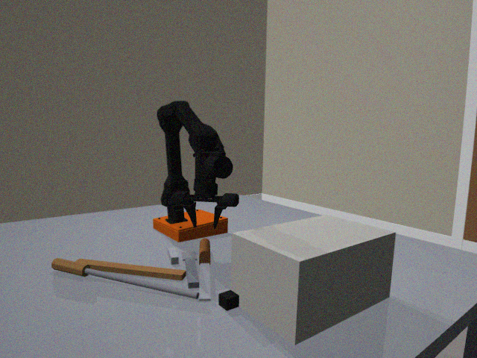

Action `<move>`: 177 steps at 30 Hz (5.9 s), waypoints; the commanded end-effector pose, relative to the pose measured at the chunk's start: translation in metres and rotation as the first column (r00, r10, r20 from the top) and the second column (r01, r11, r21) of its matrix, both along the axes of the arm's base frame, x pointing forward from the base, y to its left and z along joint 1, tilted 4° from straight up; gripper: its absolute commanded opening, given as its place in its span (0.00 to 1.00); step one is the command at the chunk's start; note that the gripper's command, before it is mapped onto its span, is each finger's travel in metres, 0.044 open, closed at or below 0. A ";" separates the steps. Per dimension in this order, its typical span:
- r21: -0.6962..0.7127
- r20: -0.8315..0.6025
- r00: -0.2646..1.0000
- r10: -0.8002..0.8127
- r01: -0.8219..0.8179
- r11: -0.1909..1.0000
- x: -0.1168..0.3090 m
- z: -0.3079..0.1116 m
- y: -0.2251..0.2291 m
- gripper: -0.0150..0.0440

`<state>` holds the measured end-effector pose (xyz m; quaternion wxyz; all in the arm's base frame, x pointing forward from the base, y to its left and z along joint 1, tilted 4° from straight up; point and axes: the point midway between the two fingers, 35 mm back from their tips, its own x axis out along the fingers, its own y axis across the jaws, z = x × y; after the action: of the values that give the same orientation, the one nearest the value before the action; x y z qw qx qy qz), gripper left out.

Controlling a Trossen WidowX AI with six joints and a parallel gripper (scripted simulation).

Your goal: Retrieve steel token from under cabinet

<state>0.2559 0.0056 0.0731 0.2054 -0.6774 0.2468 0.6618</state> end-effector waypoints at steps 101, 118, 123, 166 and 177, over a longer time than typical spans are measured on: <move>0.020 0.048 0.677 -0.734 0.734 0.679 0.000 0.001 0.001 0.71; 0.028 0.053 0.573 -0.818 0.818 0.574 0.000 0.001 0.001 0.71; 0.030 0.054 0.540 -0.840 0.840 0.542 0.000 0.001 0.001 0.71; 0.051 0.062 0.229 -0.972 0.971 0.232 0.000 0.001 0.002 0.71; 0.056 0.063 0.143 -0.988 0.988 0.147 0.000 0.001 0.002 0.71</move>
<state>0.2560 0.0076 0.0734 0.5937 -0.3864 0.6141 0.3479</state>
